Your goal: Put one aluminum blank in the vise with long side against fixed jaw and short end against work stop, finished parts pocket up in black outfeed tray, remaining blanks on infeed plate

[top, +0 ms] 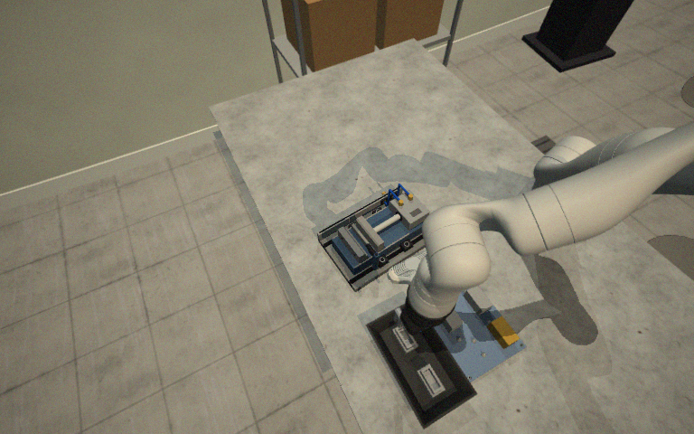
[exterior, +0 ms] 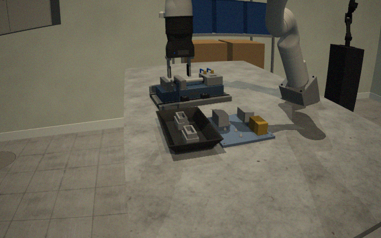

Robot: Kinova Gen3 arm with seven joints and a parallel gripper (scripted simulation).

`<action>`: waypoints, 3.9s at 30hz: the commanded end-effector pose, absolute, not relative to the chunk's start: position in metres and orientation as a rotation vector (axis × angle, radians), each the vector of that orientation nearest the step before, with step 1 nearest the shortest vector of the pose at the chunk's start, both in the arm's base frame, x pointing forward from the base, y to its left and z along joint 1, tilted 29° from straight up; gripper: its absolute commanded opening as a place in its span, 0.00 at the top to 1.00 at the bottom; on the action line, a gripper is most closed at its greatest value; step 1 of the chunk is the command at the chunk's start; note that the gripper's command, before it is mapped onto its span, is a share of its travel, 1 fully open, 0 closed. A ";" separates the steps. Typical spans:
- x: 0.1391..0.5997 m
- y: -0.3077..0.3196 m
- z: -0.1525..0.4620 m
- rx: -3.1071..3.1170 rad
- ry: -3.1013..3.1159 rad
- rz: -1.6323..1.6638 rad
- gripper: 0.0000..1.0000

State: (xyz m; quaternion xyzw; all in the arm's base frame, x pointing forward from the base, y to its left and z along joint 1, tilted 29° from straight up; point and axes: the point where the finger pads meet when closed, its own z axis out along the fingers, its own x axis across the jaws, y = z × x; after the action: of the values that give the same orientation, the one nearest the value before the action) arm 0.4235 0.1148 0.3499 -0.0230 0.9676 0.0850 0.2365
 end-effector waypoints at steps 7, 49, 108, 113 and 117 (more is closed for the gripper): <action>0.414 0.122 0.367 -0.095 2.644 0.226 0.00; 0.411 0.121 0.366 -0.094 2.646 0.223 1.00; 0.225 0.121 0.267 -0.095 2.644 0.226 0.00; 0.225 0.121 0.267 -0.095 2.644 0.226 0.00; 0.226 0.122 0.266 -0.095 2.644 0.226 0.00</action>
State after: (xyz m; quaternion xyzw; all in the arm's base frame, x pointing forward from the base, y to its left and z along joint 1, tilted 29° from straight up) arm 0.2255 0.1216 0.2661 -0.0349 0.9664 0.0823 0.2408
